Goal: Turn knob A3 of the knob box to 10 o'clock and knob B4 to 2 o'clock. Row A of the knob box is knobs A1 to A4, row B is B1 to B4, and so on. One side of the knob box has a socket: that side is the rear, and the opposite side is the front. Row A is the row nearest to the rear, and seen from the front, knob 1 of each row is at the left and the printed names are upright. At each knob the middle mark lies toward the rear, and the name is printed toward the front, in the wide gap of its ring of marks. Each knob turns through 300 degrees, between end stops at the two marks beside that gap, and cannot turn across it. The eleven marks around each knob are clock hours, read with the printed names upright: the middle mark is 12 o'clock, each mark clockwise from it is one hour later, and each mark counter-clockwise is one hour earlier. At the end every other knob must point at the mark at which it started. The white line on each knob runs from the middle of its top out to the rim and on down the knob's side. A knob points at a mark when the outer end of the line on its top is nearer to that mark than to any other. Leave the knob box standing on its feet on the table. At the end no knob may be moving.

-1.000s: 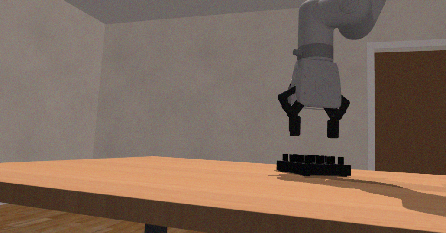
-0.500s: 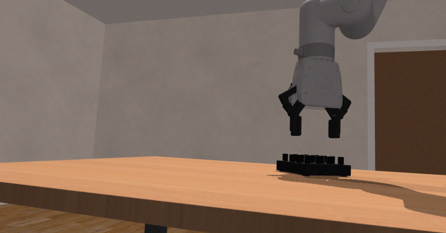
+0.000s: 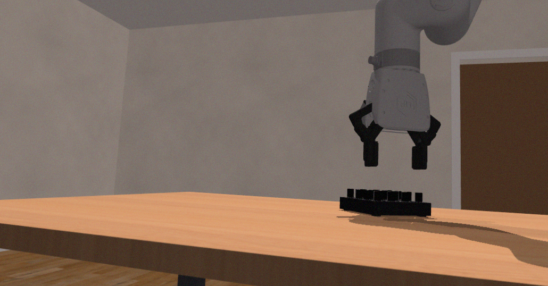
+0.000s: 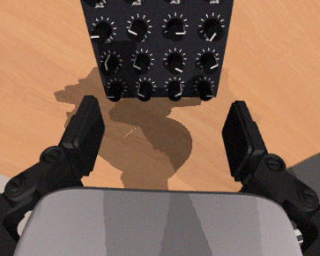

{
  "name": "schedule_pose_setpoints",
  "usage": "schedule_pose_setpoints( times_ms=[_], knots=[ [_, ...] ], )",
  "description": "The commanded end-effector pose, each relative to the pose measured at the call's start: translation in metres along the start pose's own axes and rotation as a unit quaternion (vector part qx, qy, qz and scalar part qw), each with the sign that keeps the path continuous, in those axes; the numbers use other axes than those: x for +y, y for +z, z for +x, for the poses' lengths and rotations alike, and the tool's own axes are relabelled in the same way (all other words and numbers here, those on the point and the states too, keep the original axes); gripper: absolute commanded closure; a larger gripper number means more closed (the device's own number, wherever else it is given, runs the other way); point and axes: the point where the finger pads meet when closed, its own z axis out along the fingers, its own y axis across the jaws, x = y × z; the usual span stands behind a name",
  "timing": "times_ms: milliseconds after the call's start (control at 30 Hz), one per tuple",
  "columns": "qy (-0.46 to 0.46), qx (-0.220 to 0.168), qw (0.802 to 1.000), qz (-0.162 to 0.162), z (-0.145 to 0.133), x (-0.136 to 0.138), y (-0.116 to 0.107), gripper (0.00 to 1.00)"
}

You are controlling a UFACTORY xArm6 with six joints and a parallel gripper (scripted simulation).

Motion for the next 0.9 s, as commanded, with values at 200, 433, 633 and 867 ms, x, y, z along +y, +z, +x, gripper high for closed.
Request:
schedule_pose_setpoints(
  times_ms=[200,433,633,867],
  knots=[
    [0.000,0.001,1.000,0.001,-0.018,0.000,-0.001,0.00],
    [0.000,0.001,1.000,0.001,-0.024,0.000,-0.001,0.00],
    [0.000,0.001,1.000,0.001,-0.026,0.000,-0.001,0.00],
    [0.000,0.001,1.000,0.001,-0.026,0.000,-0.001,0.00]
  ],
)
